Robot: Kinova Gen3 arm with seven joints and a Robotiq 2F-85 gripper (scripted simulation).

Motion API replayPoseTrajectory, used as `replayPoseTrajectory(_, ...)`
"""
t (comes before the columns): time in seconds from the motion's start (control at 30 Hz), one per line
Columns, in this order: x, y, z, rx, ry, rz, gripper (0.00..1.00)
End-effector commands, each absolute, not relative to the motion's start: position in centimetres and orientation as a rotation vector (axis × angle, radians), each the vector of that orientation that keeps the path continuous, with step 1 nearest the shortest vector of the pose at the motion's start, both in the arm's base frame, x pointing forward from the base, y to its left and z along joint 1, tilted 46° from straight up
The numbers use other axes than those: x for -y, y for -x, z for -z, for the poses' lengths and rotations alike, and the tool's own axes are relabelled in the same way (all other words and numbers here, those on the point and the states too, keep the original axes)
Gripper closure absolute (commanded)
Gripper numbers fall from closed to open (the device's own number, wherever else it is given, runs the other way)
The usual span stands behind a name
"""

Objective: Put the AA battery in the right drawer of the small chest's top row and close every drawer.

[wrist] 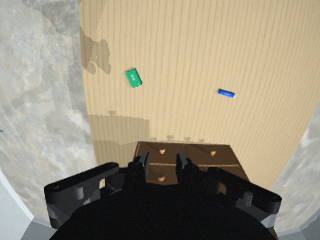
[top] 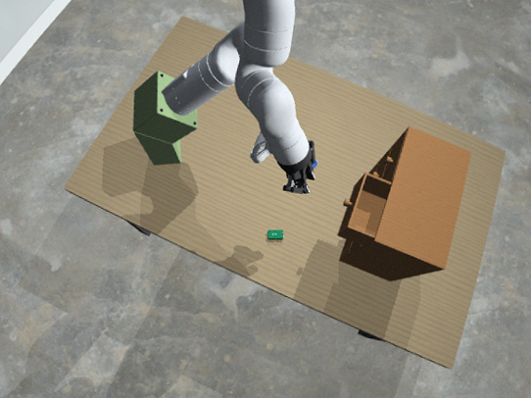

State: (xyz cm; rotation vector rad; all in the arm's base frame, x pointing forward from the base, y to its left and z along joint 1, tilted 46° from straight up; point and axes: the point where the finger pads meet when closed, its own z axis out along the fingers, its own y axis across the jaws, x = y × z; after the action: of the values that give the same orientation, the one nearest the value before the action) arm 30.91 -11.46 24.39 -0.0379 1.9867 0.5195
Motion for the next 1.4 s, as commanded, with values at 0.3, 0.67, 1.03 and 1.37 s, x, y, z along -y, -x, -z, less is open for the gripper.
replayPoseTrajectory(0.3, 12.1, -29.8, -24.5, -2.028, 0.039, -0.518, 0.67)
replayPoseTrajectory(0.67, 12.6, -28.2, -24.7, -2.083, 0.053, -0.521, 0.67)
replayPoseTrajectory(1.03, 13.4, -25.5, -25.1, -2.177, 0.079, -0.525, 0.67)
replayPoseTrajectory(1.37, 14.1, -23.3, -25.4, -2.254, 0.100, -0.527, 0.67)
